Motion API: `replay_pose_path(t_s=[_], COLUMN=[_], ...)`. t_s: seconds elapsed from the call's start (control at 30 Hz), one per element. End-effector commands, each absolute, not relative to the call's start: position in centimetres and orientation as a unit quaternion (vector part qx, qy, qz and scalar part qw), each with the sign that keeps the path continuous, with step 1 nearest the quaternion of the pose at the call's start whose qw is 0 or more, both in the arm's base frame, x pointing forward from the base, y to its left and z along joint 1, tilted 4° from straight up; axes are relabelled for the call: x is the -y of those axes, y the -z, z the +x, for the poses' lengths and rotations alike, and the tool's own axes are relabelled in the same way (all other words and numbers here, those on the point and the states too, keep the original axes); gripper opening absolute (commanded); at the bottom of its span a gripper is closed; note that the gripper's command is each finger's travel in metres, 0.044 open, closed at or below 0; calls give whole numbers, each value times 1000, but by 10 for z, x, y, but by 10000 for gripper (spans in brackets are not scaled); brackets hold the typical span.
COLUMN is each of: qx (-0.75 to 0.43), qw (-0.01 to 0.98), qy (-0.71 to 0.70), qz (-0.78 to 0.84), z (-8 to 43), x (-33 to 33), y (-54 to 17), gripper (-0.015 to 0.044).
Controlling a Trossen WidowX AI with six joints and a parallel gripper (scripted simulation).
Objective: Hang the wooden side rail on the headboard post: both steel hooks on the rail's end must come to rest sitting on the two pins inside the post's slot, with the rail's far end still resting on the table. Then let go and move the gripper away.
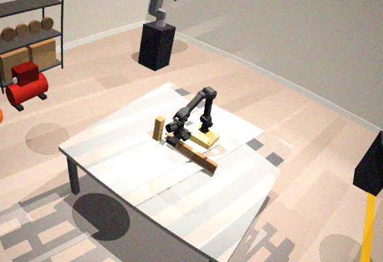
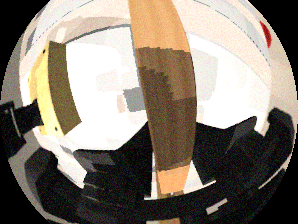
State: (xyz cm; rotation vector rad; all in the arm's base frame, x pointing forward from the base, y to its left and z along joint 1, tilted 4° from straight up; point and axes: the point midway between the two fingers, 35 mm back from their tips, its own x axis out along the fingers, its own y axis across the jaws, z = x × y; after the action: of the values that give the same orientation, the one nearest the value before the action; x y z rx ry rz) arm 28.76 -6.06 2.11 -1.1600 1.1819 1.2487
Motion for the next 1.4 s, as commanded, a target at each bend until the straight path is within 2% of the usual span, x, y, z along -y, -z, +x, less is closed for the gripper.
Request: replay_pose_path(t_s=[0.0,1.37], qx=[-489,-489], qw=[508,508], qy=[-516,-516], qz=[-487,-487], z=[291,289], x=[63,68], y=[-24,-23], gripper=[0,0])
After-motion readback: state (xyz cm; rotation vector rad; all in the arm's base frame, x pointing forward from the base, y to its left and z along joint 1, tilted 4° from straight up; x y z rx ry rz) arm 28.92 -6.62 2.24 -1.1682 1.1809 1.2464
